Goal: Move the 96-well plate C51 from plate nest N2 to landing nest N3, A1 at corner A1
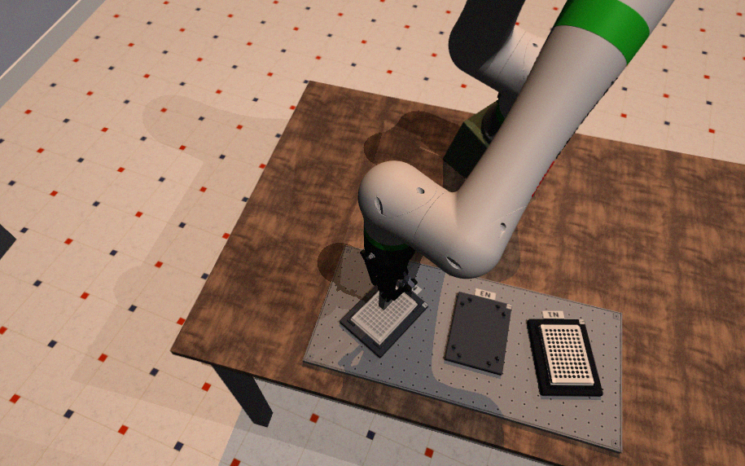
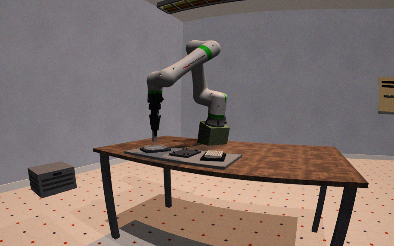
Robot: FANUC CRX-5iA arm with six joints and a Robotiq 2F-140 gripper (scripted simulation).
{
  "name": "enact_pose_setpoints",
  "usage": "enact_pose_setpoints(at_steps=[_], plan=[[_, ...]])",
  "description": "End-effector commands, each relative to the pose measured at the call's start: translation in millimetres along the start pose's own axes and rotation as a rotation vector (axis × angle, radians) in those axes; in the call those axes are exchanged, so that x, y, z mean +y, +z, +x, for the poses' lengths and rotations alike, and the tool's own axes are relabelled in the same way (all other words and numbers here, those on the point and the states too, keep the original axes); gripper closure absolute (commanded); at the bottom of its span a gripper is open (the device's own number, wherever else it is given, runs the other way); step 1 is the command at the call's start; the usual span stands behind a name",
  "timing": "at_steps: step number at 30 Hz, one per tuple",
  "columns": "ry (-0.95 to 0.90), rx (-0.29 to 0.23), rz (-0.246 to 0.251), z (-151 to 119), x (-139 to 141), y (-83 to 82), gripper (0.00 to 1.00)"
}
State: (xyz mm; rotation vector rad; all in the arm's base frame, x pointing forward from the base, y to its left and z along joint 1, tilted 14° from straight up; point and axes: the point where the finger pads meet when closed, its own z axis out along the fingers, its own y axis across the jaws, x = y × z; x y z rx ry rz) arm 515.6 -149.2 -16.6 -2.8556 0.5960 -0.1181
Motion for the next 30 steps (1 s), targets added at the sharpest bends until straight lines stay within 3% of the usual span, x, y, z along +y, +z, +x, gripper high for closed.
enact_pose_setpoints(at_steps=[1, 6, 7, 30], plan=[[0.000, 0.000, 0.000, 0.2, 0.0, -0.2, 1.00], [0.000, 0.000, 0.000, 0.2, 0.0, -0.2, 1.00], [0.000, 0.000, 0.000, 0.2, 0.0, -0.2, 0.34], [0.000, 0.000, 0.000, 0.2, 0.0, -0.2, 0.34]])
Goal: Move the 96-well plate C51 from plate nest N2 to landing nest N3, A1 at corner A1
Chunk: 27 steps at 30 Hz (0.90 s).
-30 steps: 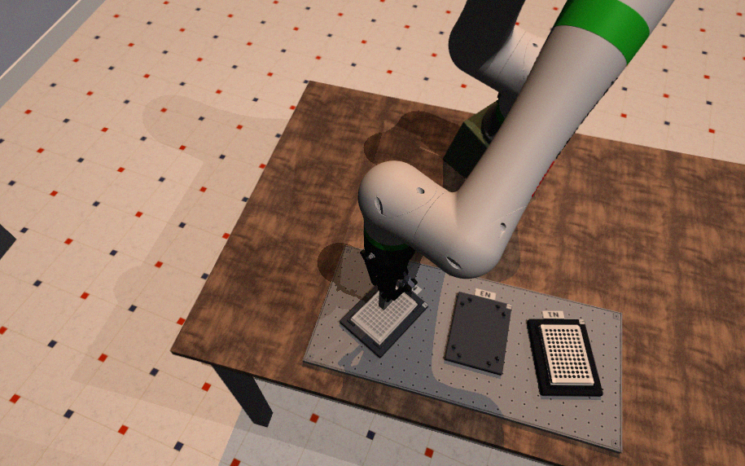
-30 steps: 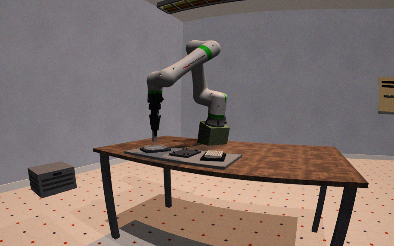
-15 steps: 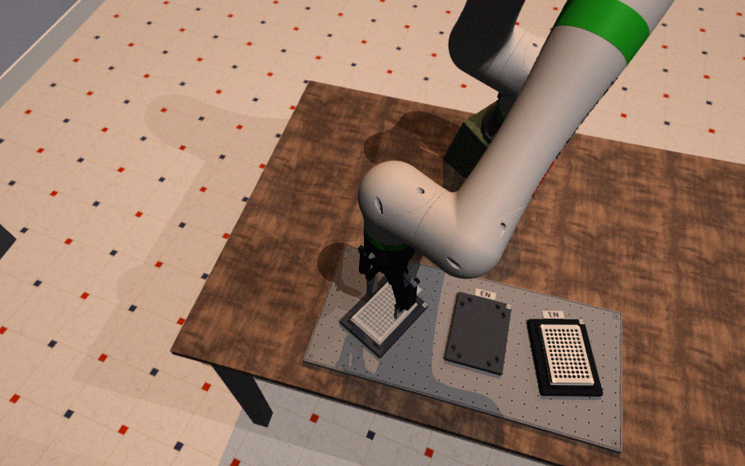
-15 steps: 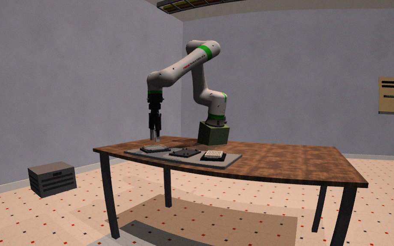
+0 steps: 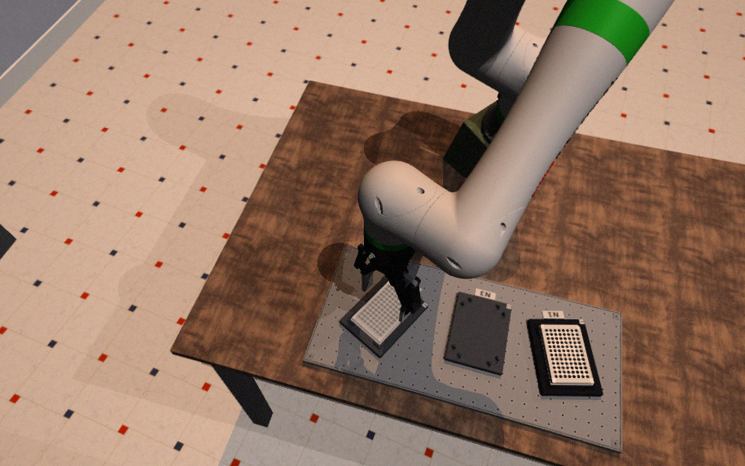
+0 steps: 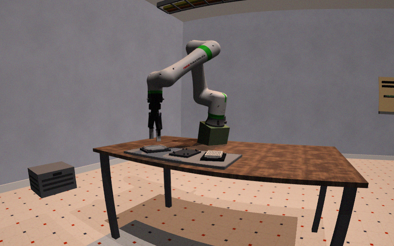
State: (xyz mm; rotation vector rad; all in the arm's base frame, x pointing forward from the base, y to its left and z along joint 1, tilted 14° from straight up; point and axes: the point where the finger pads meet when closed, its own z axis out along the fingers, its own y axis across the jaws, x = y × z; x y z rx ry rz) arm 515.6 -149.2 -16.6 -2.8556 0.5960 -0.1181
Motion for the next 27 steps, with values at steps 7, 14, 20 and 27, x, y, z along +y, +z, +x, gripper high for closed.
enact_pose_setpoints(at_steps=[7, 14, 20, 27], plan=[[0.000, 0.000, 0.000, 0.2, 0.0, -0.2, 0.34], [0.000, 0.000, 0.000, 0.2, 0.0, -0.1, 0.34], [0.000, 0.000, 0.000, 0.2, 0.1, 0.8, 0.34], [0.000, 0.000, 0.000, 0.2, 0.1, 2.6, 0.34]])
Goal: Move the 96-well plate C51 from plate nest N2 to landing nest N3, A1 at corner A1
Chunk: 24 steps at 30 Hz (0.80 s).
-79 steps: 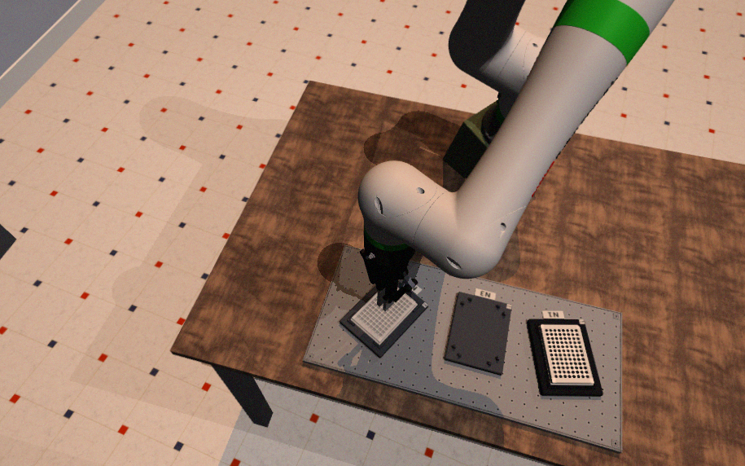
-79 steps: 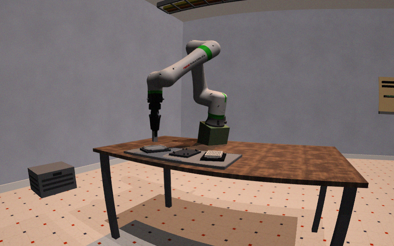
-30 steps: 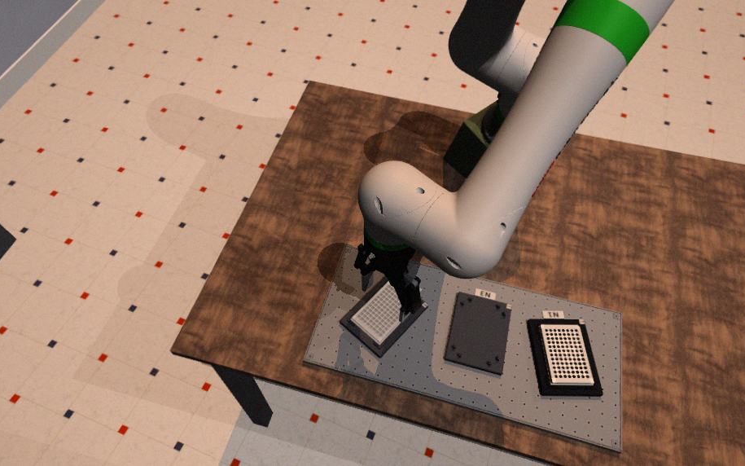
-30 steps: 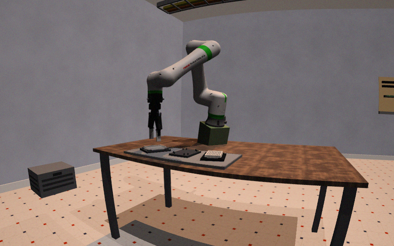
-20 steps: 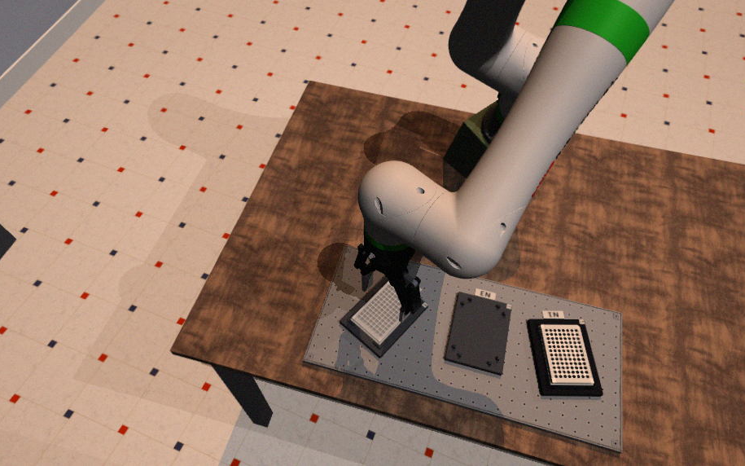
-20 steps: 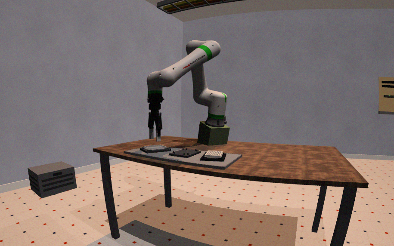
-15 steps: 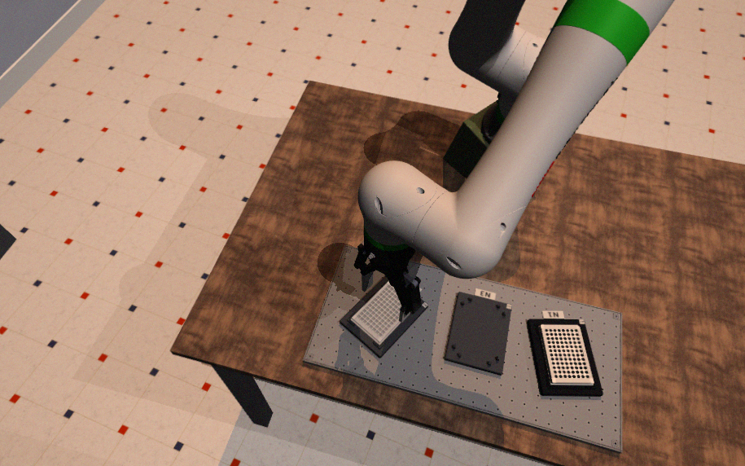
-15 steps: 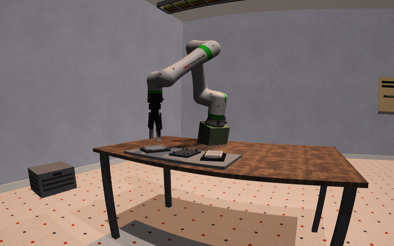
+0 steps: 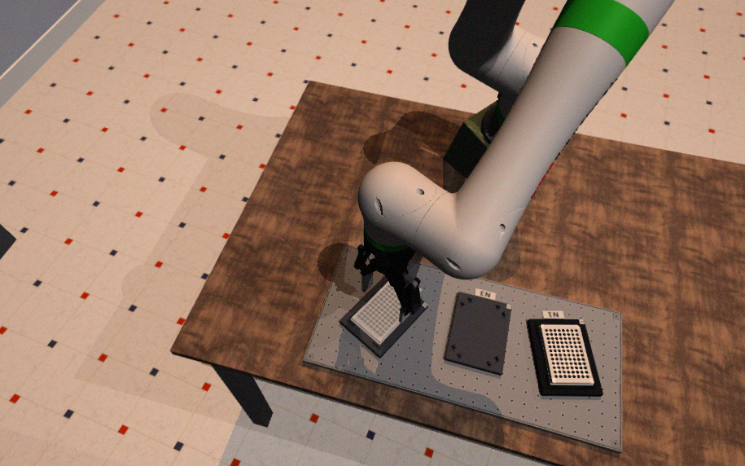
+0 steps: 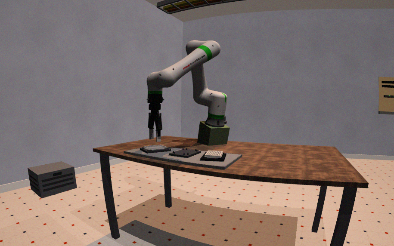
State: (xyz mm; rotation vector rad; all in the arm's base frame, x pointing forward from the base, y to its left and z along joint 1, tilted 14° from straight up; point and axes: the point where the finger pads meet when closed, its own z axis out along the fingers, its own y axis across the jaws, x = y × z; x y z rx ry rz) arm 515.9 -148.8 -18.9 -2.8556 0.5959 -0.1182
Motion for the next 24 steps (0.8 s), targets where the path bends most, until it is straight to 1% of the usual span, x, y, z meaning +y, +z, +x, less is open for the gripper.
enact_pose_setpoints(at_steps=[1, 24], plan=[[0.000, 0.000, 0.000, 0, 0, 0.8, 0.34], [0.000, 0.000, 0.000, 0, 0, 16.1, 0.34]])
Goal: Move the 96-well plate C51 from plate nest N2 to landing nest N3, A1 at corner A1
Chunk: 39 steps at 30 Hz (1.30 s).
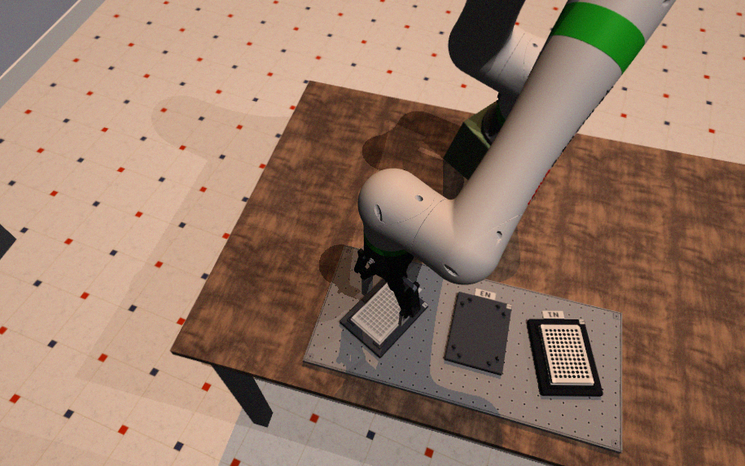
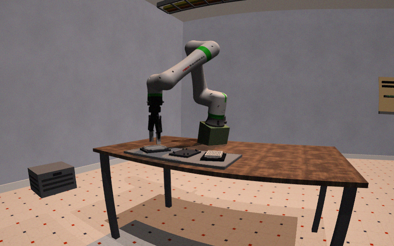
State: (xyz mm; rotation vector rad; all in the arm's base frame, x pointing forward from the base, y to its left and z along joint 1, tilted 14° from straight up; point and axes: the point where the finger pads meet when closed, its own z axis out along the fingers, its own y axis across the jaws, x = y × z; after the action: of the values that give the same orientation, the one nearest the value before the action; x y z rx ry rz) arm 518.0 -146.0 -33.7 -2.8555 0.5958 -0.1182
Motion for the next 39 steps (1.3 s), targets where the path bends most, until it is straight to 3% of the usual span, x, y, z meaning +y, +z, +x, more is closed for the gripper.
enact_pose_setpoints(at_steps=[1, 39], plan=[[0.000, 0.000, 0.000, 0.2, 0.1, 1.6, 0.34], [0.000, 0.000, 0.000, 0.3, 0.1, 8.2, 0.34]])
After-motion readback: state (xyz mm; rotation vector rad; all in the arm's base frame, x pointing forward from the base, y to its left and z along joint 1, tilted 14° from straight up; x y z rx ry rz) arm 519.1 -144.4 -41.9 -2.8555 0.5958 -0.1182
